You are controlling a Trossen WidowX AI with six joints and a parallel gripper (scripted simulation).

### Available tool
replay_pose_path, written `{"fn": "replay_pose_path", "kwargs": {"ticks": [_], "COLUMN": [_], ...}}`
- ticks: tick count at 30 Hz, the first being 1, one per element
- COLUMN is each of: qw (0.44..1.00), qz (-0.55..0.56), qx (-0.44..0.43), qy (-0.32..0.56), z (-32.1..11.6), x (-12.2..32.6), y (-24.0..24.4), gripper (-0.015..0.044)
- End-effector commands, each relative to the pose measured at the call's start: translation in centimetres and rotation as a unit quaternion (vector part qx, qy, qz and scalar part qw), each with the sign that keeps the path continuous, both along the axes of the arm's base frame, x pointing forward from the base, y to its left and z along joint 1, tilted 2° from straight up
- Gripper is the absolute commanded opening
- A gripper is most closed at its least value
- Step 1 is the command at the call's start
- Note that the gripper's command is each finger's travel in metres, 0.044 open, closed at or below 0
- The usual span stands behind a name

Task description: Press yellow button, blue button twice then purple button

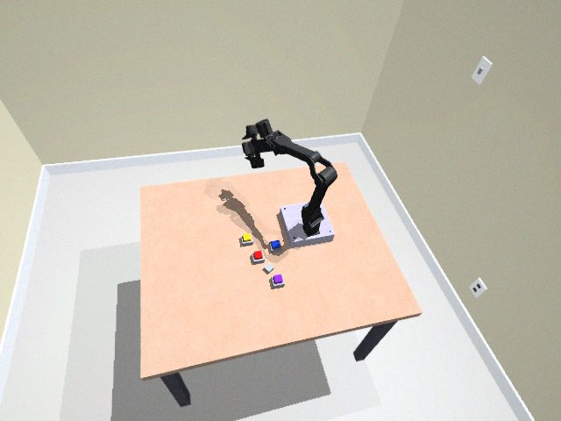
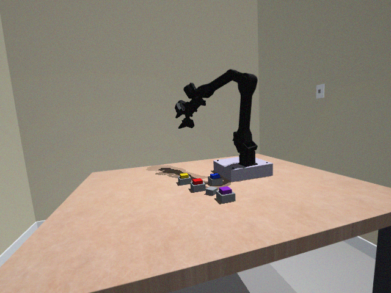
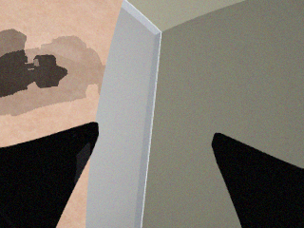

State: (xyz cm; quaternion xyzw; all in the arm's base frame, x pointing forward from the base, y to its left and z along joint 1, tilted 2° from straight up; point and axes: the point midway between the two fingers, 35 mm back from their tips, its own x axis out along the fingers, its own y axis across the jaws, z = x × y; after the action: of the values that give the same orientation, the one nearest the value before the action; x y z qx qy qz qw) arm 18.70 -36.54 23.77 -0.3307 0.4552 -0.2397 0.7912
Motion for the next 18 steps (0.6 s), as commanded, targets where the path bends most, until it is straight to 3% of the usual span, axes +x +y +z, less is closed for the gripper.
{"fn": "replay_pose_path", "kwargs": {"ticks": [1, 9, 18], "qw": [0.994, 0.945, 0.884], "qz": [0.01, -0.007, -0.089], "qx": [0.108, 0.323, 0.418], "qy": [-0.015, 0.043, 0.189], "z": [-2.7, -8.3, -11.6], "x": [4.7, 11.0, 10.1], "y": [4.3, 17.2, 30.6], "gripper": [0.04, 0.04, 0.04]}}
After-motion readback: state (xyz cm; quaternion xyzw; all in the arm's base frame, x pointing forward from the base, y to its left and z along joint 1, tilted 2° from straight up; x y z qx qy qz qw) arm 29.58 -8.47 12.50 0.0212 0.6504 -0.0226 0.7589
